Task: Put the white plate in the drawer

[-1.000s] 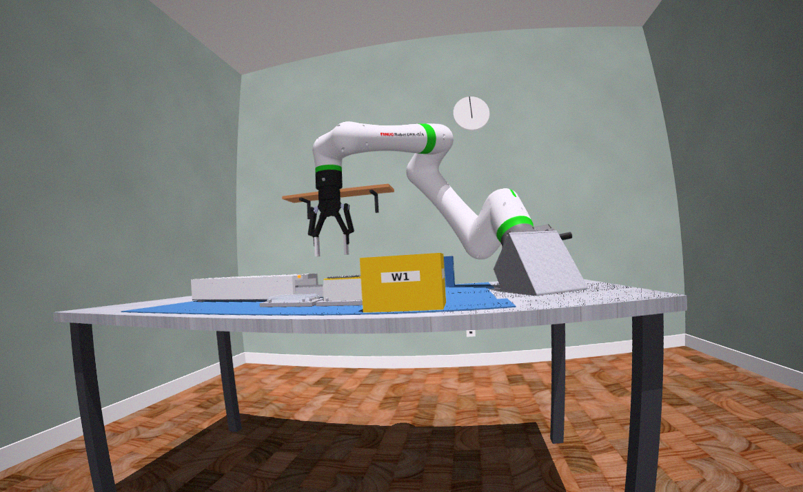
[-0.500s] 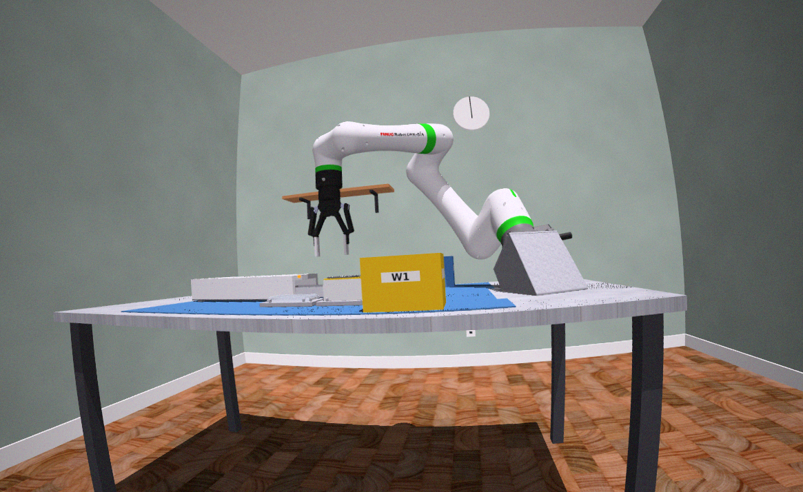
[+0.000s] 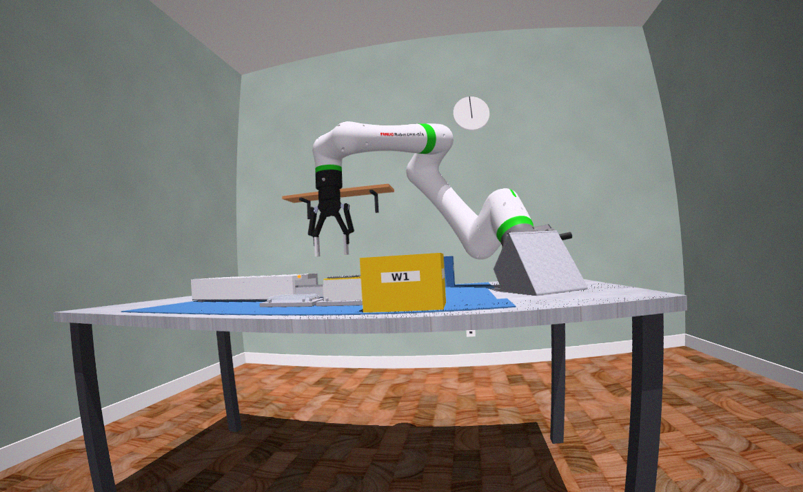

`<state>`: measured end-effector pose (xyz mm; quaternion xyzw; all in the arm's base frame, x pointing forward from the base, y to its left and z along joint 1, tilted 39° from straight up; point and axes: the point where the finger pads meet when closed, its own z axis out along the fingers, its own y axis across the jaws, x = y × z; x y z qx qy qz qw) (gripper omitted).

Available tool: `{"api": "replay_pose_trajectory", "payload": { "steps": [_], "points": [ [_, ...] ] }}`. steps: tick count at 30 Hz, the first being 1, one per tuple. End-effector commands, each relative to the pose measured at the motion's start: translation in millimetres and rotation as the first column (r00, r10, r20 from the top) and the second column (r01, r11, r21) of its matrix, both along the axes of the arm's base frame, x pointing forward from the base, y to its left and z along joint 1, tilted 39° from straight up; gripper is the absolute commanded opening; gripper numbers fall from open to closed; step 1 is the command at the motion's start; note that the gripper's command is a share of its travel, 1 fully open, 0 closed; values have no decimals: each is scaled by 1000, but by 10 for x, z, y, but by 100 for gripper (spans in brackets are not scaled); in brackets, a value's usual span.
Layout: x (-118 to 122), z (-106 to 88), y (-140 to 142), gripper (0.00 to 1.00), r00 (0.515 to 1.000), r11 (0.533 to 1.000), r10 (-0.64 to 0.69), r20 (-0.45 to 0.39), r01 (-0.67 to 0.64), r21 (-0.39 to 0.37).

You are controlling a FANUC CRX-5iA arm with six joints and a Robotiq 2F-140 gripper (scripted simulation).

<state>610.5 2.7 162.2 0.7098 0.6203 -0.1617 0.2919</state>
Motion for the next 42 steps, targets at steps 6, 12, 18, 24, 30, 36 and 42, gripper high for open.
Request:
{"api": "replay_pose_trajectory", "payload": {
  "steps": [6, 12, 18, 24, 30, 36, 42],
  "points": [
    [1, 2, 2, 66, 1000, 1000, 0, 0, 0, 0],
    [-212, -92, -19, 64, 1000, 1000, 0, 0, 0, 0],
    [-431, -187, -40, 61, 1000, 1000, 0, 0, 0, 0],
    [-578, -250, -55, 59, 1000, 1000, 0, 0, 0, 0],
    [-797, -345, -76, 56, 1000, 1000, 0, 0, 0, 0],
    [-1016, -440, -98, 0, 1000, 1000, 0, 0, 0, 0],
    [-1163, -503, -112, 0, 1000, 1000, 0, 0, 0, 0]
  ]
}}
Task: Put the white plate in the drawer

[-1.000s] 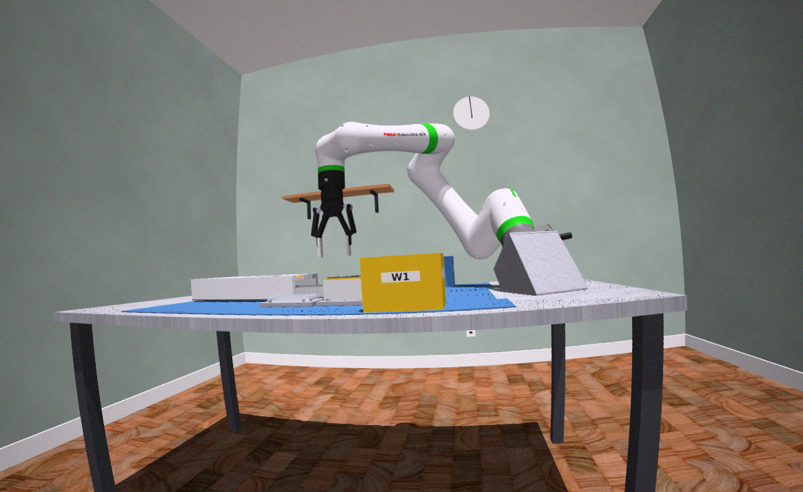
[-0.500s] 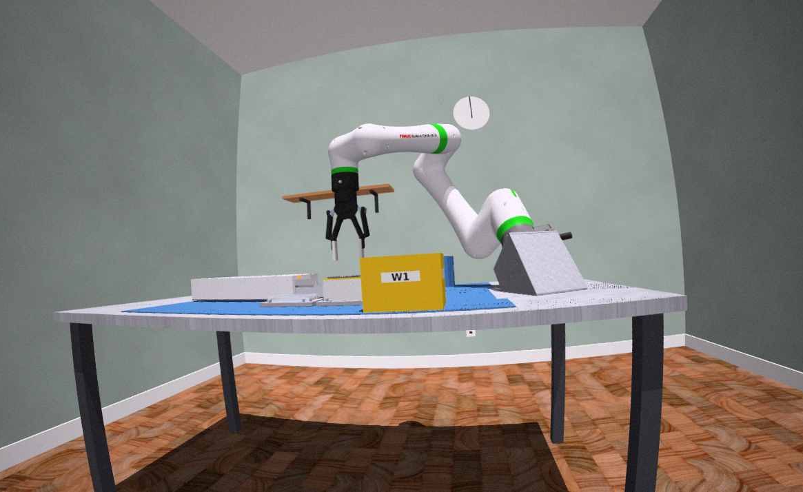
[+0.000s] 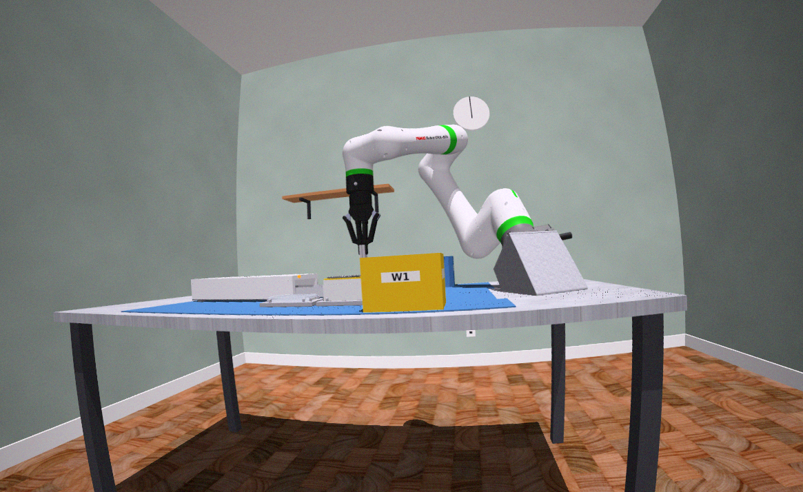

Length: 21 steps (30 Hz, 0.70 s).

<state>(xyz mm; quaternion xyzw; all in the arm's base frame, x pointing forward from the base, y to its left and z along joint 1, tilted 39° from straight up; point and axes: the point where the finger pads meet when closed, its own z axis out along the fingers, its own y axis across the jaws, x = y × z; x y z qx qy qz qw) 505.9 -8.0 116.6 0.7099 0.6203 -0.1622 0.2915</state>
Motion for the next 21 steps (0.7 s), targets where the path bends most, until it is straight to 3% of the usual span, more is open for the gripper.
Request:
{"api": "replay_pose_trajectory", "payload": {
  "steps": [1, 6, 21],
  "points": [
    [-153, -63, -9, 0, 1000, 1000, 1, 2, -1, 0],
    [-334, -140, -27, 0, 1000, 1000, 1, 2, -1, 0],
    [-334, -140, -27, 0, 1000, 1000, 1, 2, -1, 0]
  ]
}}
